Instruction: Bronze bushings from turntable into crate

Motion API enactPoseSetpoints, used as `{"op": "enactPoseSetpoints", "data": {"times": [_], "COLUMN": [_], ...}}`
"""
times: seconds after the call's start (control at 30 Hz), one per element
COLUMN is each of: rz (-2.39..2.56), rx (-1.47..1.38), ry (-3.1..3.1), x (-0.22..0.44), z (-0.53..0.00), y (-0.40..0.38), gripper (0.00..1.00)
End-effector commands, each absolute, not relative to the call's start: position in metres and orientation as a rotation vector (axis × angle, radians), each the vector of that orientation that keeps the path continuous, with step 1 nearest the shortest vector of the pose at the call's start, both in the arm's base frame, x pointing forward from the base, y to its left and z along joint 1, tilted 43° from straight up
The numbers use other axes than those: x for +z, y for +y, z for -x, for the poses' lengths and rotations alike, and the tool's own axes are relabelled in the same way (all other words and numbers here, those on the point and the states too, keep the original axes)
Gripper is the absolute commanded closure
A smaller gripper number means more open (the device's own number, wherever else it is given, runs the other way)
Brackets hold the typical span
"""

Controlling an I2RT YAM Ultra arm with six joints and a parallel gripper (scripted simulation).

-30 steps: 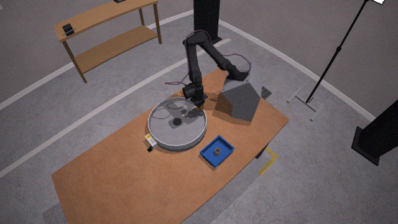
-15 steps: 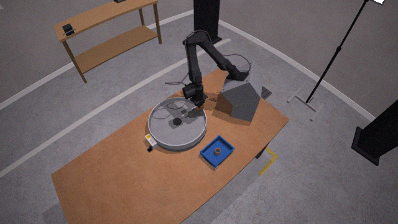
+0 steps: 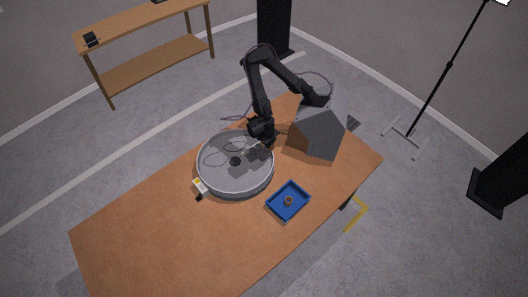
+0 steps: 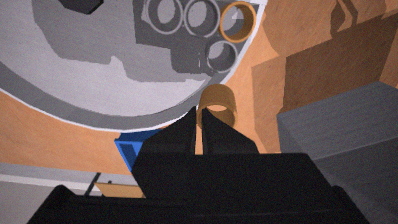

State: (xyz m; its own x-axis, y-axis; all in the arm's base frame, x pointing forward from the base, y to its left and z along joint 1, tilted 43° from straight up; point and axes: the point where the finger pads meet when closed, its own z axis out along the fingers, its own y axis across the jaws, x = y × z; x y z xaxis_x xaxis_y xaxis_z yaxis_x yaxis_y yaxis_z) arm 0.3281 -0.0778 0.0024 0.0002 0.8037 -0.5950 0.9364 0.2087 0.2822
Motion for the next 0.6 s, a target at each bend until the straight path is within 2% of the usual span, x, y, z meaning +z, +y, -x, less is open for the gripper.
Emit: {"op": "enactPoseSetpoints", "data": {"times": [0.0,0.57], "rz": [-1.582,-1.304], "rx": [-0.274,-0.404], "ry": [1.819,2.051], "x": [0.004,-0.056], "z": [-0.339,-0.370], "y": [-0.066,0.033], "gripper": [1.00,1.00]}}
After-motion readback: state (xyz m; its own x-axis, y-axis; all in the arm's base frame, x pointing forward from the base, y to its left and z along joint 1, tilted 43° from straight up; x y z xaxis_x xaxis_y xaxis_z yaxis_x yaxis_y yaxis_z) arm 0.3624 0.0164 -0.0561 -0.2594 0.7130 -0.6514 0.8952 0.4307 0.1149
